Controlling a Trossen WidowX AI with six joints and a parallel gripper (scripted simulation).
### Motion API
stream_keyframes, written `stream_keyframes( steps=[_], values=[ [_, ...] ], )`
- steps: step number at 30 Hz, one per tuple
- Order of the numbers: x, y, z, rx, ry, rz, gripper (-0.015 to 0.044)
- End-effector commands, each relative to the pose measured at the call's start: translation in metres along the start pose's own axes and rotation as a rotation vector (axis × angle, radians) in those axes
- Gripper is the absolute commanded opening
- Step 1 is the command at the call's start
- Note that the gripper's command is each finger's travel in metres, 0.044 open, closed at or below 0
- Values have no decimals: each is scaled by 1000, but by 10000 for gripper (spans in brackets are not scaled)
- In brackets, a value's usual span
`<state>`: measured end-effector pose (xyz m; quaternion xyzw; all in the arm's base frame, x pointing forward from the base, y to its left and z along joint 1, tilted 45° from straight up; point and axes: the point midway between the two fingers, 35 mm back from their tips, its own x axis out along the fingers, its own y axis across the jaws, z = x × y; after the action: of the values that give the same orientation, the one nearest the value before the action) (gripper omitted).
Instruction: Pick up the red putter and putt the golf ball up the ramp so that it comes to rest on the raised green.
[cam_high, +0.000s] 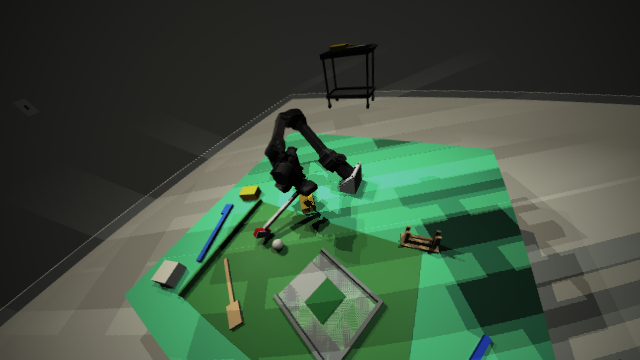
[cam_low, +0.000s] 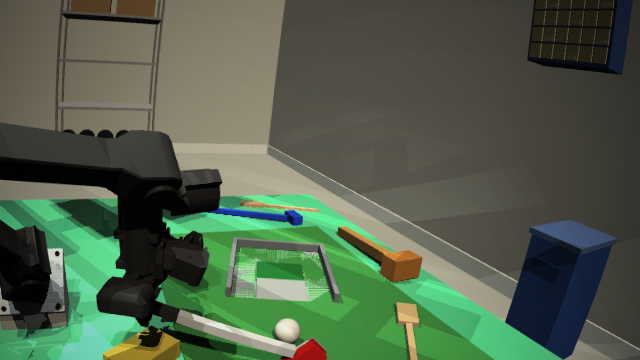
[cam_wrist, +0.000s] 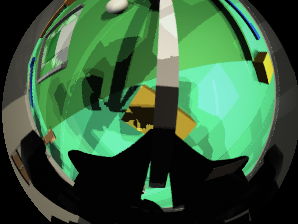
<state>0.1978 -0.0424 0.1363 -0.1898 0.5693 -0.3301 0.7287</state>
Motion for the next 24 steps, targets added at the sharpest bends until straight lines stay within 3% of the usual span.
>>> stream_keyframes(
  steps=[1, 9, 16, 24],
  values=[
    [-1, 33, 6, -5, -1, 15, 0],
    [0, 125, -4, -8, -6, 4, 0],
    [-8, 128, -4, -9, -6, 5, 0],
    [-47, 128, -4, -9, -5, 6, 0]
  ],
)
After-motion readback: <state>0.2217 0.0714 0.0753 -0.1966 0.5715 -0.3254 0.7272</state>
